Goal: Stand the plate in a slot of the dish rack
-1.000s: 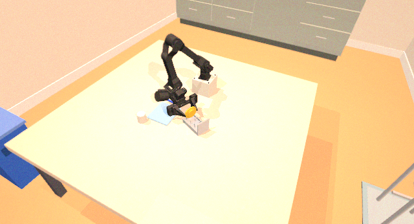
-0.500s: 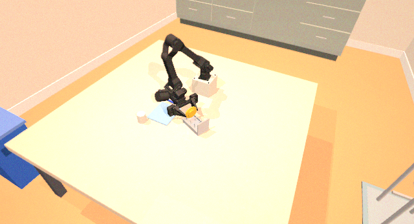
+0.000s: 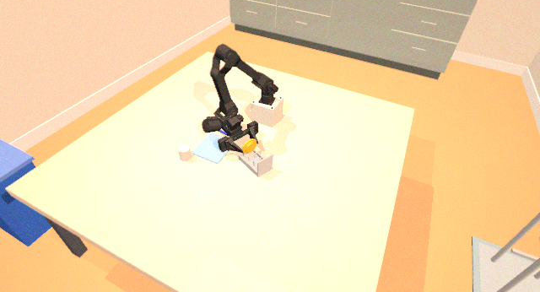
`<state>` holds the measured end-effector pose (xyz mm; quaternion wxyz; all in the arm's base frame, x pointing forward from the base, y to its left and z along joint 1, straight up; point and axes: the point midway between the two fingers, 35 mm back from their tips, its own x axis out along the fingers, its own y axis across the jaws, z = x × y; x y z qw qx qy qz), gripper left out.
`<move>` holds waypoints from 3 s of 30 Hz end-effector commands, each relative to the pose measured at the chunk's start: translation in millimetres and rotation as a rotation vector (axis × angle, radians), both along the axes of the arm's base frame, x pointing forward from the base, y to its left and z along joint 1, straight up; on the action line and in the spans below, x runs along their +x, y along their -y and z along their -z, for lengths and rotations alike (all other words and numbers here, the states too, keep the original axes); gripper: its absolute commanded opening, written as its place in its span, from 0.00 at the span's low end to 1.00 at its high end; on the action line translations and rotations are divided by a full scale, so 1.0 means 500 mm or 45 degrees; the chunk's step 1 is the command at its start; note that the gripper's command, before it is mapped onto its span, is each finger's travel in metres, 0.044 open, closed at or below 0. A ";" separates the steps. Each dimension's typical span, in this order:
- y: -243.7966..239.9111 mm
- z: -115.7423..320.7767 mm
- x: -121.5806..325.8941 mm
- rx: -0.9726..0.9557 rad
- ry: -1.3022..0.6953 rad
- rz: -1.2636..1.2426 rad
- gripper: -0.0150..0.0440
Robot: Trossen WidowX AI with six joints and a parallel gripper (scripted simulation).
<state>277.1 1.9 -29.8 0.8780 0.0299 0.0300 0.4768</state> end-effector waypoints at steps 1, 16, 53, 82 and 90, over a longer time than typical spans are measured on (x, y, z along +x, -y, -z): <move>-0.008 0.000 0.004 0.010 -0.019 0.002 0.25; -0.001 -0.001 -0.001 0.012 -0.019 0.000 0.25; -0.006 0.026 0.009 0.012 -0.018 -0.003 0.25; 0.000 0.024 0.005 0.019 -0.030 -0.005 0.79; 0.000 0.024 0.005 0.019 -0.030 -0.005 0.93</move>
